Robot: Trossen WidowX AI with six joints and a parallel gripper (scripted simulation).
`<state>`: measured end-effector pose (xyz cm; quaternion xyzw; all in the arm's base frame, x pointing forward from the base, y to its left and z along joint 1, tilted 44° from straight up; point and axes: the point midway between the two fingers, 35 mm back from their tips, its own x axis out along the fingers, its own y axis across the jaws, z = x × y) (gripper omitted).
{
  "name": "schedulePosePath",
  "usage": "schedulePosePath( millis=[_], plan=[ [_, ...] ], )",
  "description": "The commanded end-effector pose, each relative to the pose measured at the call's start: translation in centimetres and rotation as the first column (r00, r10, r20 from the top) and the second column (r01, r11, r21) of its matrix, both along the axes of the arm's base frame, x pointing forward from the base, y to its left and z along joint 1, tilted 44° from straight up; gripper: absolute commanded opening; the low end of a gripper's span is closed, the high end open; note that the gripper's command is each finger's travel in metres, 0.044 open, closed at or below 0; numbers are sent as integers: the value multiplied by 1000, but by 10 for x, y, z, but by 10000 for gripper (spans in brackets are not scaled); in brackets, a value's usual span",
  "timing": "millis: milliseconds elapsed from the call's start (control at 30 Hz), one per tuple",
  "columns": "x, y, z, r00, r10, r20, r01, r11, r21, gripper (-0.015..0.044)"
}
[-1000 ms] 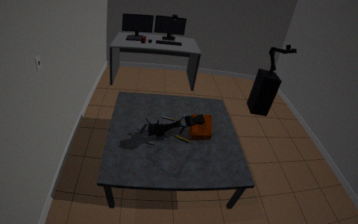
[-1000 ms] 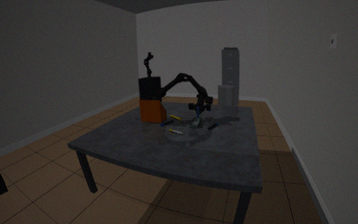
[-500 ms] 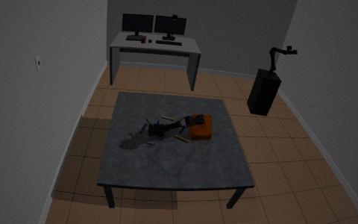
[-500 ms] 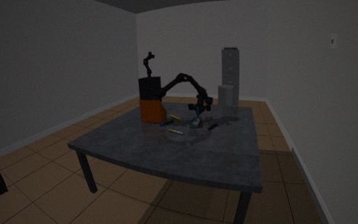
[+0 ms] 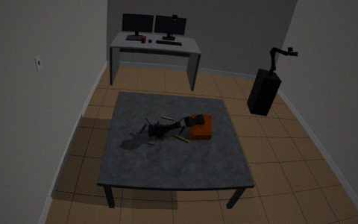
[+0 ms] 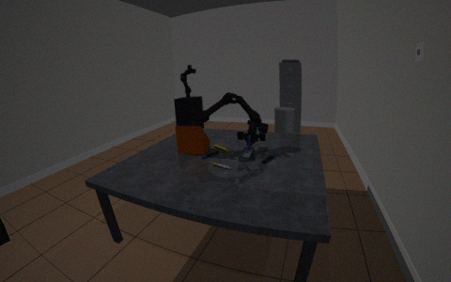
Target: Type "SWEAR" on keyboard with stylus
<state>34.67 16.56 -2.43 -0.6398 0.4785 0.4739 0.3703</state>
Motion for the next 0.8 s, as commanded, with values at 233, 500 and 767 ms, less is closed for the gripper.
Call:
schedulePosePath(
  millis=[233,500,767],
  plan=[
    [0,3,-4,1000,-5,2,5,1000,0,81],
    [0,3,-4,1000,-5,2,5,1000,0,81],
    [3,-8,9,1000,-5,2,5,1000,0,81]
  ],
)
